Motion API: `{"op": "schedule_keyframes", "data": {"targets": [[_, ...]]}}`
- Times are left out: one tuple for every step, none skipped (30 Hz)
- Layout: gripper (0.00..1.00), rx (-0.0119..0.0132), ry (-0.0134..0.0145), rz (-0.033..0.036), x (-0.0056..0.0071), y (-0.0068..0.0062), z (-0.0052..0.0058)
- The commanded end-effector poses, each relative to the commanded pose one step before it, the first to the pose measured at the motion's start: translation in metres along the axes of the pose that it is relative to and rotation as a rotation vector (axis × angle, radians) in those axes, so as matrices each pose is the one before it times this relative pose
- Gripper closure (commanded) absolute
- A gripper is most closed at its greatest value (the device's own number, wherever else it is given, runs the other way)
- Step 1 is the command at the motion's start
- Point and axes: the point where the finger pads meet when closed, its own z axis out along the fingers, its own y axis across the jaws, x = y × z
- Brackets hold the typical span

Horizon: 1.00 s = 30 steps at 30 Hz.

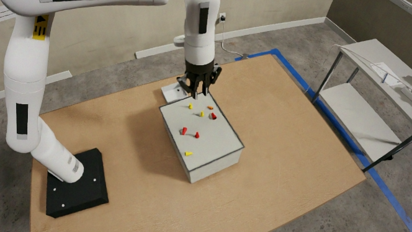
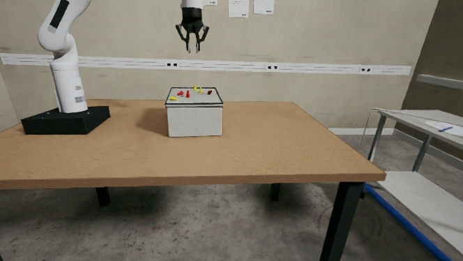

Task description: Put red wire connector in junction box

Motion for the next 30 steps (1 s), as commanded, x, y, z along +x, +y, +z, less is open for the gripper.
{"op": "schedule_keyframes", "data": {"targets": [[0.63,0.00258,0.00093,-0.04406,-0.00457,-0.00220,0.01006],[0.63,0.00017,-0.00018,-0.02277,-0.00150,-0.00055,0.00425],[0.63,0.00018,-0.00019,-0.02537,-0.00161,-0.00070,0.00471],[0.63,0.00019,-0.00019,-0.02777,-0.00168,-0.00086,0.00512],[0.63,0.00019,-0.00018,-0.02991,-0.00171,-0.00104,0.00547],[0.63,0.00018,-0.00016,-0.03176,-0.00170,-0.00122,0.00577],[0.63,0.00016,-0.00014,-0.03328,-0.00164,-0.00140,0.00599],[0.63,0.00000,0.00000,0.00000,0.00000,0.00000,0.00000],[0.63,0.00000,0.00000,0.00000,0.00000,0.00000,0.00000],[0.63,0.00013,-0.00011,-0.03444,-0.00155,-0.00157,0.00614],[0.63,0.00010,-0.00008,-0.03521,-0.00141,-0.00171,0.00621],[0.63,0.00005,-0.00004,-0.03557,-0.00125,-0.00184,0.00621],[0.63,0.00000,0.00000,-0.03552,-0.00107,-0.00192,0.00613],[0.63,-0.00006,0.00003,-0.03505,-0.00087,-0.00197,0.00598],[0.63,-0.00012,0.00006,-0.03416,-0.00067,-0.00198,0.00576],[0.63,-0.00018,0.00008,-0.03287,-0.00048,-0.00195,0.00548],[0.63,-0.00023,0.00010,-0.03120,-0.00030,-0.00188,0.00514],[0.63,-0.00027,0.00011,-0.02918,-0.00014,-0.00178,0.00476],[0.63,-0.00030,0.00011,-0.02684,-0.00002,-0.00165,0.00433],[0.63,-0.00031,0.00011,-0.02423,0.00008,-0.00149,0.00387],[0.63,-0.00031,0.00010,-0.02142,0.00015,-0.00132,0.00339],[0.63,-0.00029,0.00009,-0.01846,0.00018,-0.00113,0.00290],[0.63,-0.00027,0.00007,-0.01543,0.00019,-0.00094,0.00241],[0.63,-0.00023,0.00006,-0.01241,0.00018,-0.00075,0.00193],[0.63,0.00000,0.00000,0.00000,0.00000,0.00000,0.00000],[0.63,0.00000,0.00000,0.00000,0.00000,0.00000,0.00000],[0.63,-0.00018,0.00005,-0.00949,0.00016,-0.00057,0.00147],[0.63,-0.00013,0.00003,-0.00678,0.00012,-0.00041,0.00104],[0.63,-0.00009,0.00002,-0.00437,0.00008,-0.00026,0.00067],[0.63,-0.00005,0.00001,-0.00238,0.00005,-0.00014,0.00037]]}}
